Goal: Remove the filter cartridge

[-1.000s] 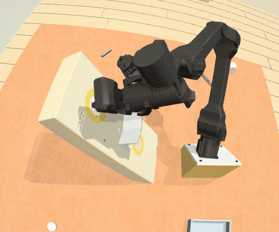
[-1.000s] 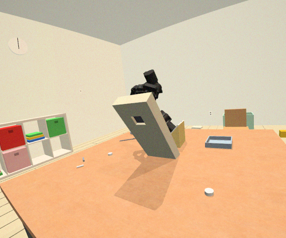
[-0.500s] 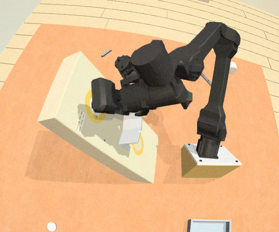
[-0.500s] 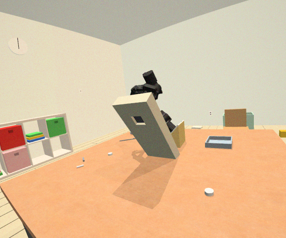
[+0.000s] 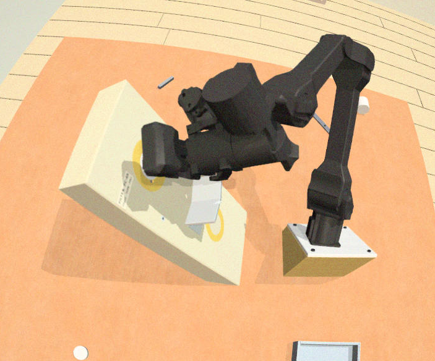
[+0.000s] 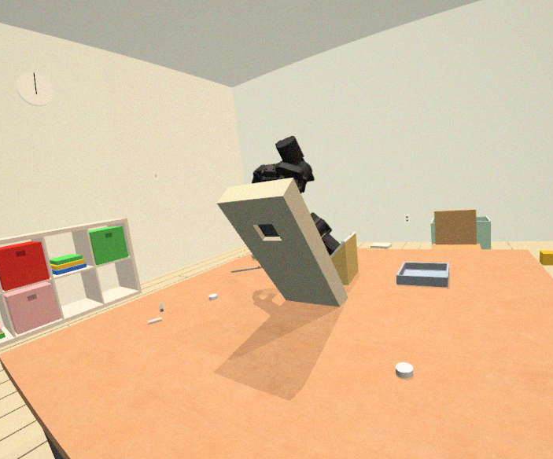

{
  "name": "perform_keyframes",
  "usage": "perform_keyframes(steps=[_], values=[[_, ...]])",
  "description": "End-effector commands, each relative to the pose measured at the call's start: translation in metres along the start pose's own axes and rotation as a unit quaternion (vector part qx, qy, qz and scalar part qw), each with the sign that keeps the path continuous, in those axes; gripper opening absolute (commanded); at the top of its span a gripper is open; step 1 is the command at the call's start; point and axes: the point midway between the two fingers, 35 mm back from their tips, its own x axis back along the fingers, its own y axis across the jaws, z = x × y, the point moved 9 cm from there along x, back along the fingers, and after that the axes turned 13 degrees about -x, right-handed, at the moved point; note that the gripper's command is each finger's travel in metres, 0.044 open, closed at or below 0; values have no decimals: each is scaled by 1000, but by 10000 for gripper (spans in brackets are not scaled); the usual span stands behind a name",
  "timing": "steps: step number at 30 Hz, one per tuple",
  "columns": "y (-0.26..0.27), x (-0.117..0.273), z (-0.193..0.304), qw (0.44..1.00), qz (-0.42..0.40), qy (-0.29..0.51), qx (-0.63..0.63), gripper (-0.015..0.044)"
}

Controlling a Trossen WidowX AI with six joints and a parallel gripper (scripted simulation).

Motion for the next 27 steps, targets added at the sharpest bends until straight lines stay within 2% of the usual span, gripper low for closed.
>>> perform_keyframes(steps=[1, 3, 4, 9, 18, 27], values=[[0, 0, 0, 1000, -1, 1, -2, 42], [0, 0, 0, 1000, -1, 1, -2, 28], [0, 0, 0, 1000, -1, 1, -2, 2], [0, -1, 0, 1000, -1, 2, 18, 0], [0, -4, 0, 986, 0, 4, 165, 0], [0, -5, 0, 949, 0, 4, 317, 0]])
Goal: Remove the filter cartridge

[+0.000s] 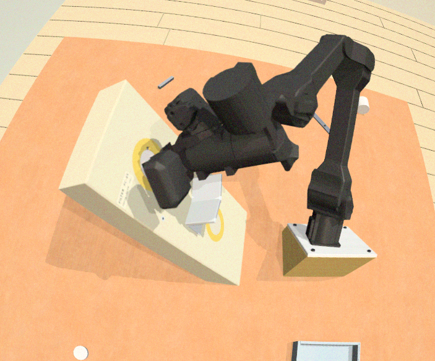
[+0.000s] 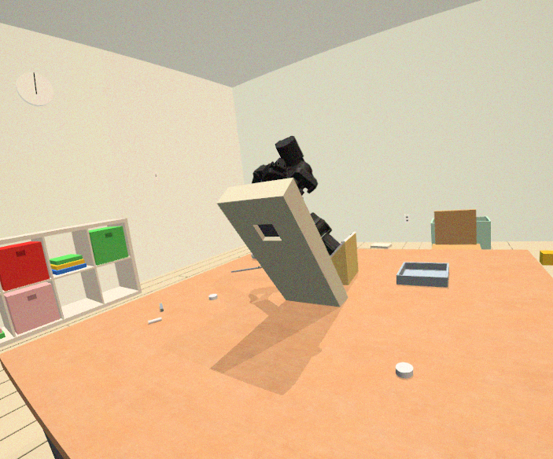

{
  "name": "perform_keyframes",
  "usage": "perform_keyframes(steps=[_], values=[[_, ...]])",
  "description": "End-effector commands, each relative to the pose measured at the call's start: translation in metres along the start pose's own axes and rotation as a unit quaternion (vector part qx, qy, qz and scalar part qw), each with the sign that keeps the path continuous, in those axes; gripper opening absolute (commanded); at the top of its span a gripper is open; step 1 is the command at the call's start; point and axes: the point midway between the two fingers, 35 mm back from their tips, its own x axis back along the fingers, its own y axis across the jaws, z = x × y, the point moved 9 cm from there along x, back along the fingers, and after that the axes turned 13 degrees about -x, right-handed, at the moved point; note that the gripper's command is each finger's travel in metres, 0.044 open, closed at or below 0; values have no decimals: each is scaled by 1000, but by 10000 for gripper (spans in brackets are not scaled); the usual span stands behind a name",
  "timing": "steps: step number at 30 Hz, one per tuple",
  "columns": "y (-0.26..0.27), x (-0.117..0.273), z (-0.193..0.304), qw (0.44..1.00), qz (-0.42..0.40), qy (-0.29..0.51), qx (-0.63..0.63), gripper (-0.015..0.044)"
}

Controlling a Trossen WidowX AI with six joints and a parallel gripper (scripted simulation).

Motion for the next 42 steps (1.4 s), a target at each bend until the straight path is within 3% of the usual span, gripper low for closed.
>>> perform_keyframes(steps=[1, 16, 33, 42], values=[[0, -4, 0, 997, 0, 4, 77, 0], [0, -4, 0, 943, -1, 4, 332, 0], [0, -4, 0, 808, -2, 3, 589, 0], [3, 11, 2, 826, -6, 11, 563, 0]])
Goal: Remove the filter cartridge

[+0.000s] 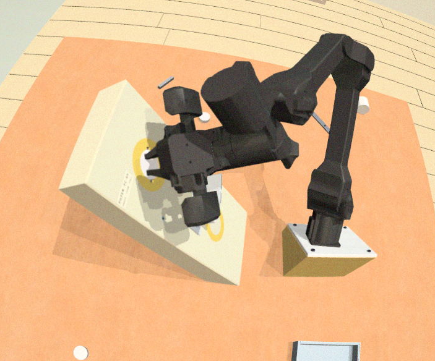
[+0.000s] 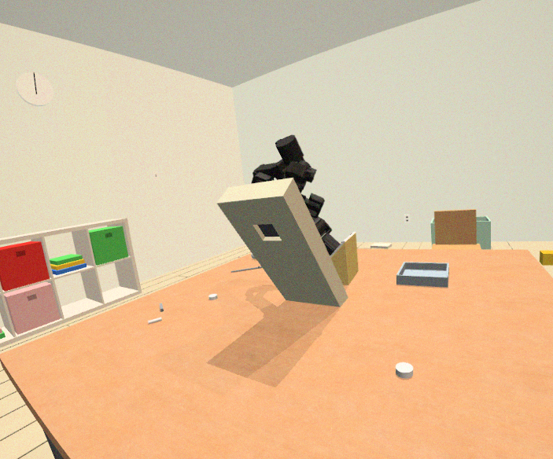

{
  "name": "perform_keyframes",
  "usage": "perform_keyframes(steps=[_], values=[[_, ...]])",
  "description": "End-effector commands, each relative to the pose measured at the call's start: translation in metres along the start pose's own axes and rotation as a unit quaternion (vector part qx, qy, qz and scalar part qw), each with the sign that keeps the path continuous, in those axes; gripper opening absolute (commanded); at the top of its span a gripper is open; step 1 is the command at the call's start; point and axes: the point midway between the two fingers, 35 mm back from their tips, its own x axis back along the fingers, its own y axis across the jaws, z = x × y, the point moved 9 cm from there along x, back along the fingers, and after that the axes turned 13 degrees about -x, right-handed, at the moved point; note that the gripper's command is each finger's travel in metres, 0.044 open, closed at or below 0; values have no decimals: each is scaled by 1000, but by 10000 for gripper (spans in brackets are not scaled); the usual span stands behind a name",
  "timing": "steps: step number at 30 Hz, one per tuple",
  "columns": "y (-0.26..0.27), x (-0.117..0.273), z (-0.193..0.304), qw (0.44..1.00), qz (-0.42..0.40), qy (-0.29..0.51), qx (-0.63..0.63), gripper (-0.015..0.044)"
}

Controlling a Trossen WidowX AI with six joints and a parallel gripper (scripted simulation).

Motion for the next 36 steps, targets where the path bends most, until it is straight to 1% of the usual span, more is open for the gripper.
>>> perform_keyframes(steps=[1, 17, 25, 36], values=[[4, 13, -1, 1000, -6, 3, 5, 0], [2, 70, 1, 1000, 0, -1, -20, 0], [3, 71, 3, 1000, 0, -1, -21, 0], [17, 66, 36, 1000, 0, -1, -20, 0]])
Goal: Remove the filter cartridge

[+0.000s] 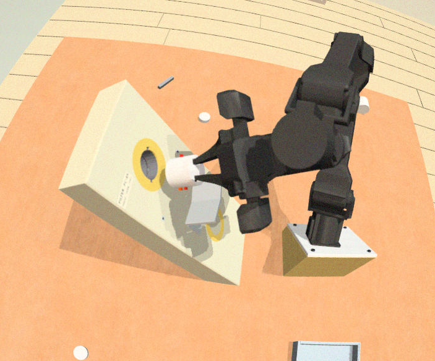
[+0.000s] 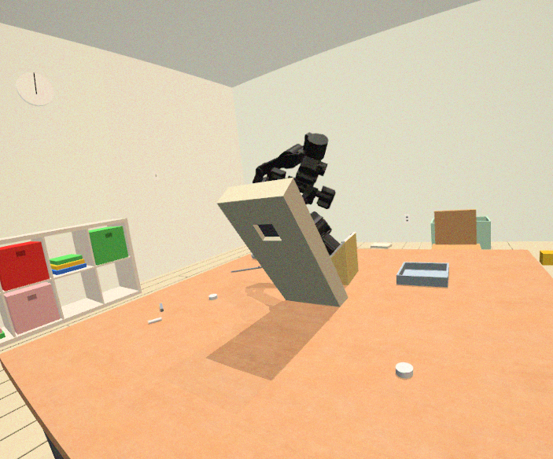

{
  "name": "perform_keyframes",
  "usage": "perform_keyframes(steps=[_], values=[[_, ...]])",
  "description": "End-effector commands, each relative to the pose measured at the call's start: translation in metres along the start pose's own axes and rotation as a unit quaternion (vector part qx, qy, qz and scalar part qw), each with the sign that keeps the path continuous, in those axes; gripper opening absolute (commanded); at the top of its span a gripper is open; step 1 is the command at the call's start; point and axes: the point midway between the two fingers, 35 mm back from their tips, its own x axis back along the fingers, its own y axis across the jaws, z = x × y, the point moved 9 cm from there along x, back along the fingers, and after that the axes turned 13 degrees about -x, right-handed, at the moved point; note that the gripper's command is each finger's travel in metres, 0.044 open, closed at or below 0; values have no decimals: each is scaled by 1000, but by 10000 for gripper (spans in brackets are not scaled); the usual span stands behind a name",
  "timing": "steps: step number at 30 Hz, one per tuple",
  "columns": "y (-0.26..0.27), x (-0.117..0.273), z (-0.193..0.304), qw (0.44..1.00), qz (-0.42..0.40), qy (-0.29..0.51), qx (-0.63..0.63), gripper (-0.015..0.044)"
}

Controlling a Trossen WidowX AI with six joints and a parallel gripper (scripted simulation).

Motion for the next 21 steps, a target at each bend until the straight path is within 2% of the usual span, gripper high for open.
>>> perform_keyframes(steps=[1, 13, 16, 21], values=[[3, 0, 13, 1000, 3, -4, -8, 0], [16, -6, 47, 1000, 3, -4, -7, 0], [15, -6, 40, 1000, 0, 0, 1, 79], [15, -6, 40, 1000, 0, 0, 1, 88]])
